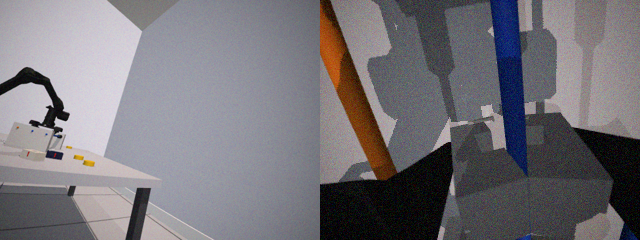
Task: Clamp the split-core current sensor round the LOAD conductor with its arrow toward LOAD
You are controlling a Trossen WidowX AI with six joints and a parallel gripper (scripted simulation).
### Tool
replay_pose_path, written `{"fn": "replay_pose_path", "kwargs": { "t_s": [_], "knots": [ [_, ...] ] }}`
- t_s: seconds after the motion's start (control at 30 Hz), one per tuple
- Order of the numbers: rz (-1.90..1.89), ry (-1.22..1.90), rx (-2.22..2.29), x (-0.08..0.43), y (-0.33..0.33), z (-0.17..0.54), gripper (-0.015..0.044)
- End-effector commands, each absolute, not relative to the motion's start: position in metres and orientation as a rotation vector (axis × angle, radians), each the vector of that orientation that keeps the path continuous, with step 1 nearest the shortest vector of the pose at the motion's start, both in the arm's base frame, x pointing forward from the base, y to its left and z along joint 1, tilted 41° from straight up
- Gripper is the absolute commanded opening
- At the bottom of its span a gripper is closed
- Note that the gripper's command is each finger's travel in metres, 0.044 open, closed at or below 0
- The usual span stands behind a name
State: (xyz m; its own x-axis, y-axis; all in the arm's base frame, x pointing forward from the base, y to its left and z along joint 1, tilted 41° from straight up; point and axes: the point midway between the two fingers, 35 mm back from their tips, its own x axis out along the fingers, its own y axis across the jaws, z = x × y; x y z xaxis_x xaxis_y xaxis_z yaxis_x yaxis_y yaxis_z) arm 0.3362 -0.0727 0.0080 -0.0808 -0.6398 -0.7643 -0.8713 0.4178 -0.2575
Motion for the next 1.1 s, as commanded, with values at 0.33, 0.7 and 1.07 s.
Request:
{"fn": "replay_pose_path", "kwargs": {
  "t_s": [0.33, 0.7, 1.07],
  "knots": [
    [0.332, 1.800, -1.303, 0.3367, -0.0723, 0.0086, 0.0182],
    [0.332, 1.800, -1.303, 0.3367, -0.0723, 0.0086, 0.0000],
    [0.332, 1.800, -1.303, 0.3367, -0.0723, 0.0086, 0.0000]
  ]
}}
